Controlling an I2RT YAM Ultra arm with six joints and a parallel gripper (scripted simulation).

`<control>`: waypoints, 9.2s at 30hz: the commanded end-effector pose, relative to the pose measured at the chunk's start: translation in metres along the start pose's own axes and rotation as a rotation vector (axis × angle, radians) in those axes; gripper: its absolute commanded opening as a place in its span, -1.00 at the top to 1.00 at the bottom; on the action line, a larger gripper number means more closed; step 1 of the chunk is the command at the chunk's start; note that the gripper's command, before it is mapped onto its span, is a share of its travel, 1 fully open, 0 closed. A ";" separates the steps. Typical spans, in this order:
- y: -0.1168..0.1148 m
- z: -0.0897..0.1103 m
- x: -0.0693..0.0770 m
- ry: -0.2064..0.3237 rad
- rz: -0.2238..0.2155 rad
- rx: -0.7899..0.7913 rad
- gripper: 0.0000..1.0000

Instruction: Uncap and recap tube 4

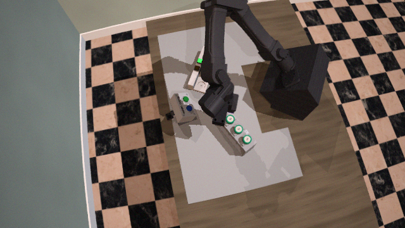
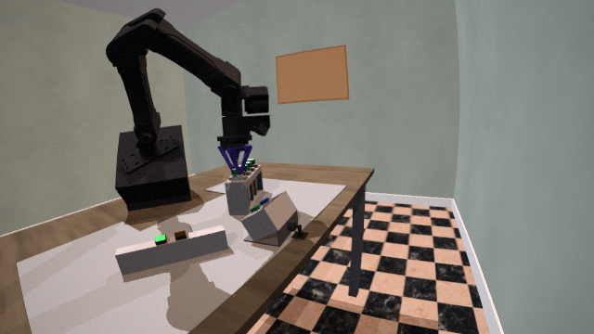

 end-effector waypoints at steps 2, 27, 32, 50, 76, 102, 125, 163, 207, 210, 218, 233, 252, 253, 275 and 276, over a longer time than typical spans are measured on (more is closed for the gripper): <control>0.000 -0.005 0.001 -0.020 -0.001 -0.083 0.02; -0.001 -0.005 -0.003 -0.020 -0.001 -0.083 1.00; -0.001 -0.005 -0.003 -0.020 -0.001 -0.083 1.00; -0.001 -0.005 -0.003 -0.019 -0.005 -0.550 1.00; -0.001 -0.005 -0.004 -0.019 -0.008 -0.868 0.02; -0.001 -0.005 -0.003 -0.020 -0.001 -0.108 0.02; -0.002 -0.005 -0.003 -0.020 0.000 -0.083 1.00; -0.002 -0.005 -0.004 -0.019 -0.008 -0.868 0.02; -0.002 -0.004 -0.003 -0.020 -0.001 -0.083 1.00; -0.002 -0.004 -0.003 -0.020 0.000 -0.083 1.00; -0.002 -0.004 -0.003 -0.020 -0.002 -0.216 1.00; -0.002 -0.004 -0.004 -0.019 -0.006 -0.650 1.00; -0.002 -0.004 -0.004 -0.019 -0.008 -0.868 0.02; -0.002 -0.004 -0.004 -0.019 -0.008 -0.868 0.02; -0.002 -0.004 -0.003 -0.020 -0.002 -0.228 0.02; -0.002 -0.004 -0.003 -0.020 -0.002 -0.228 0.02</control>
Point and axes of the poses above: the point where the finger pads meet when closed, its own x axis back along the fingers, its own y axis across the jaws, z = x × y, the point moved 1 cm from there along x, back along the fingers, and after that the axes turned 9 degrees about -x, right-handed, at the moved point
